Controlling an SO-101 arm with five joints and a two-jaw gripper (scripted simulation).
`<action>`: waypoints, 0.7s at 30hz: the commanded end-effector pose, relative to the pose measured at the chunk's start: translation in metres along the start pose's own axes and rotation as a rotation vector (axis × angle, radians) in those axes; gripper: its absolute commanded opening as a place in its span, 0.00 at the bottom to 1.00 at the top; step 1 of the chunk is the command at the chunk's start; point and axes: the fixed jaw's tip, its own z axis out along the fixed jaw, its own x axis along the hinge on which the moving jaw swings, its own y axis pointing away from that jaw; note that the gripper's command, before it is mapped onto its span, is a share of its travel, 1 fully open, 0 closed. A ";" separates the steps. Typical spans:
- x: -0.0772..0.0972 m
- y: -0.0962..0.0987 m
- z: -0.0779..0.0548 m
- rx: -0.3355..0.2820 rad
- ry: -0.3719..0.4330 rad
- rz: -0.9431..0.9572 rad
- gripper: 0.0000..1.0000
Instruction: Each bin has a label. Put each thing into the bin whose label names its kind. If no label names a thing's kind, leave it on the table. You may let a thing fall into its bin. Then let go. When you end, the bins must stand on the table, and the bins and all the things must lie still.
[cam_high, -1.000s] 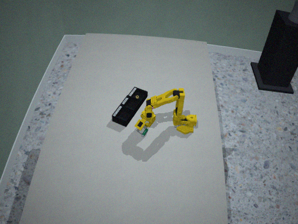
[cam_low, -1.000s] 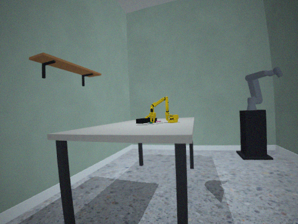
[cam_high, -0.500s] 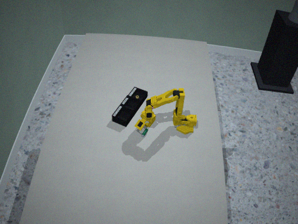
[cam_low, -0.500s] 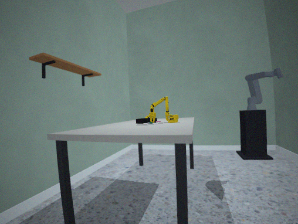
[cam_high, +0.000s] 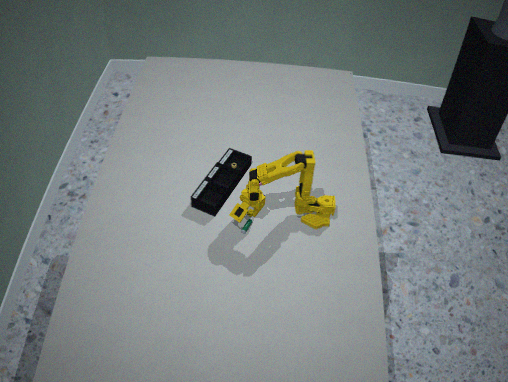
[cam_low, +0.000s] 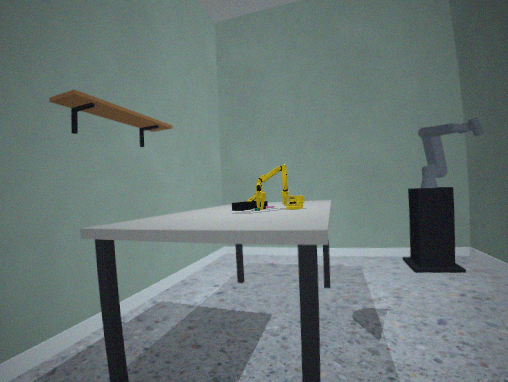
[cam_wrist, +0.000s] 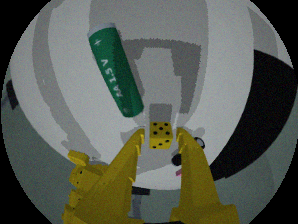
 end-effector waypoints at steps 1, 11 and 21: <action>-0.003 0.000 -0.001 0.012 -0.013 -0.019 0.13; -0.003 0.000 -0.001 0.012 -0.013 -0.019 0.06; -0.003 0.000 -0.001 0.012 -0.013 -0.019 0.01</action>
